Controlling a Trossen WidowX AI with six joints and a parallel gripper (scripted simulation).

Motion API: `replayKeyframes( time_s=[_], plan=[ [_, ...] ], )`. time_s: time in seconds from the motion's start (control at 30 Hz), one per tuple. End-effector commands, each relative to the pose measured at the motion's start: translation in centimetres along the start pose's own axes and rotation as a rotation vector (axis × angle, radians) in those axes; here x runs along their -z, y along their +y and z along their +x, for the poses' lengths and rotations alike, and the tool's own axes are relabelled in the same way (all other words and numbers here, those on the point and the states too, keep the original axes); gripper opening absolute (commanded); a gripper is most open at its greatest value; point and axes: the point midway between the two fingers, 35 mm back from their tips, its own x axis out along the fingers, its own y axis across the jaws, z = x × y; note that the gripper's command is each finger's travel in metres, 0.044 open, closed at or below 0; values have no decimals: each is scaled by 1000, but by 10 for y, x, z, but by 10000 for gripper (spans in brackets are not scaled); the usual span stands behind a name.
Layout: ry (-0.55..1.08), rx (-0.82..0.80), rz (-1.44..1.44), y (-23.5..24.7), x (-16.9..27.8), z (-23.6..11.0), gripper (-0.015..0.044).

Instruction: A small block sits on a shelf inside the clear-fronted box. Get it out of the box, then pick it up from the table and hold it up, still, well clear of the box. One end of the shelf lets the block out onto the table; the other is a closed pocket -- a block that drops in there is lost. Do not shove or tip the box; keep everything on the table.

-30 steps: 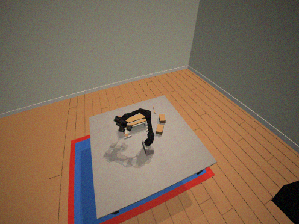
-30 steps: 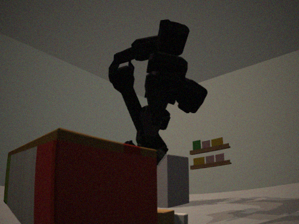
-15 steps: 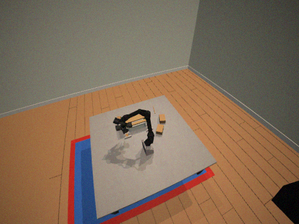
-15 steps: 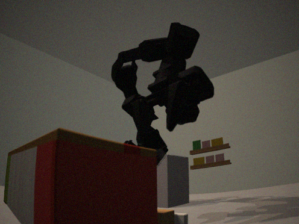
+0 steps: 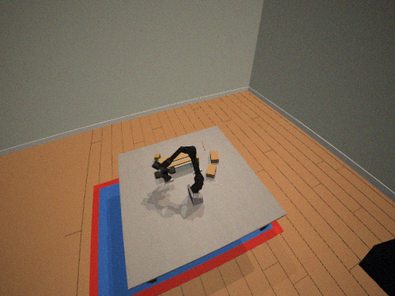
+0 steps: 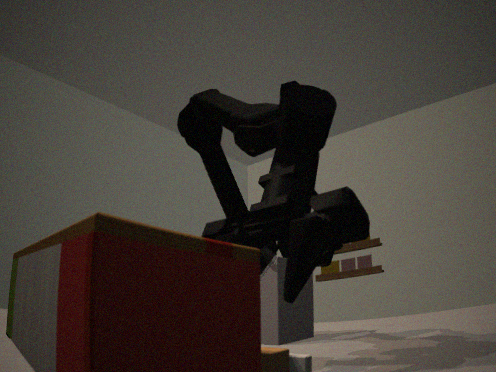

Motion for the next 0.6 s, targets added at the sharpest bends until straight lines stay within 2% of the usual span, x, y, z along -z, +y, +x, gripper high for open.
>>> replayKeyframes(
  time_s=[0.0,0.57],
  plan=[
    [10,-3,-6,2,-8,14,285],
    [9,-2,-5,1,-16,37,285]
  ],
)
